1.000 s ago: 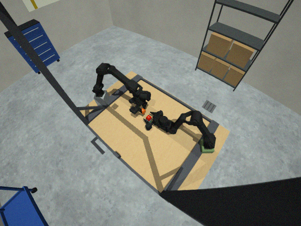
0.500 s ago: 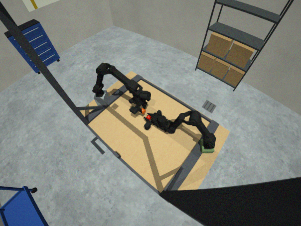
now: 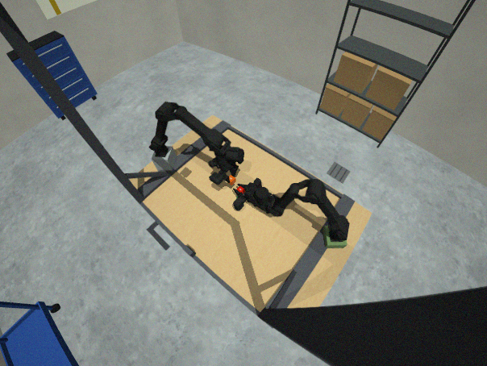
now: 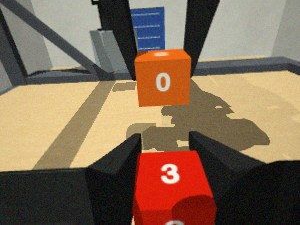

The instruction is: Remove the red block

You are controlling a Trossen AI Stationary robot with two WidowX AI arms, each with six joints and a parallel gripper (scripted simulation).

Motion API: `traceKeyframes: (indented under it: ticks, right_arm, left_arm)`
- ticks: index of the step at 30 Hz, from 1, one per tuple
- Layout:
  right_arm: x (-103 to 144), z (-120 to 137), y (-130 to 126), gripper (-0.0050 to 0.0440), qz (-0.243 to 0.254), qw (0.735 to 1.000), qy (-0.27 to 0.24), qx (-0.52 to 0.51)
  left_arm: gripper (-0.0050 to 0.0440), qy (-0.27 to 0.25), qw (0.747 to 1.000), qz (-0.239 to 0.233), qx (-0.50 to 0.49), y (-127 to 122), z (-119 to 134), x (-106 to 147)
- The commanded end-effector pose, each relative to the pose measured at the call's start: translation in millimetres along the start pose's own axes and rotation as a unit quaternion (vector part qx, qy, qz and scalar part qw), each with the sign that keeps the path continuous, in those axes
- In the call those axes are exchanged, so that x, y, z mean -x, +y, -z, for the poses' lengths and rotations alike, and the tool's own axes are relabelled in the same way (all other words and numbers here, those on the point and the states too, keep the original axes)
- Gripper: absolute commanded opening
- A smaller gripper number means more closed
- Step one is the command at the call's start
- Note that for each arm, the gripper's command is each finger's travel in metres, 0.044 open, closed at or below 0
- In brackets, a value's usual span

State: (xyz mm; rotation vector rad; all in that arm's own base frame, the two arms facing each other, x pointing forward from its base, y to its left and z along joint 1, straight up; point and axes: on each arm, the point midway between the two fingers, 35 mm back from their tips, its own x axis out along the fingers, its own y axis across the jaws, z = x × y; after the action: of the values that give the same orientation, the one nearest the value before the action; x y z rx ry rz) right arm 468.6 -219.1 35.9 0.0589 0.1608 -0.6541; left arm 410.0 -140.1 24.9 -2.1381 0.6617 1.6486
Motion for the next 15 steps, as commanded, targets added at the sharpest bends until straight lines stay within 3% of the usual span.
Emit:
traceKeyframes:
  ticks: [1, 3, 6, 15]
  right_arm:
    - [-0.9, -11.8, 0.8, 0.0053, -0.001, 1.0, -0.01, -0.001]
    - [-0.9, -11.8, 0.8, 0.0053, -0.001, 1.0, -0.01, -0.001]
    - [2.1, -22.1, 0.5, 0.0, -0.001, 1.0, -0.014, -0.002]
    - [8.4, -21.1, 2.5, -0.0004, 0.0, 1.0, -0.014, -0.003]
  left_arm:
    - [-0.005, 0.017, 1.0, 0.004, -0.002, -1.0, 7.9, 10.7]
    - [-0.005, 0.017, 1.0, 0.004, -0.002, -1.0, 7.9, 10.7]
    - [-0.005, 0.017, 1.0, 0.004, -0.002, -1.0, 7.9, 10.7]
    - [-0.005, 0.017, 1.0, 0.004, -0.002, -1.0, 7.9, 10.7]
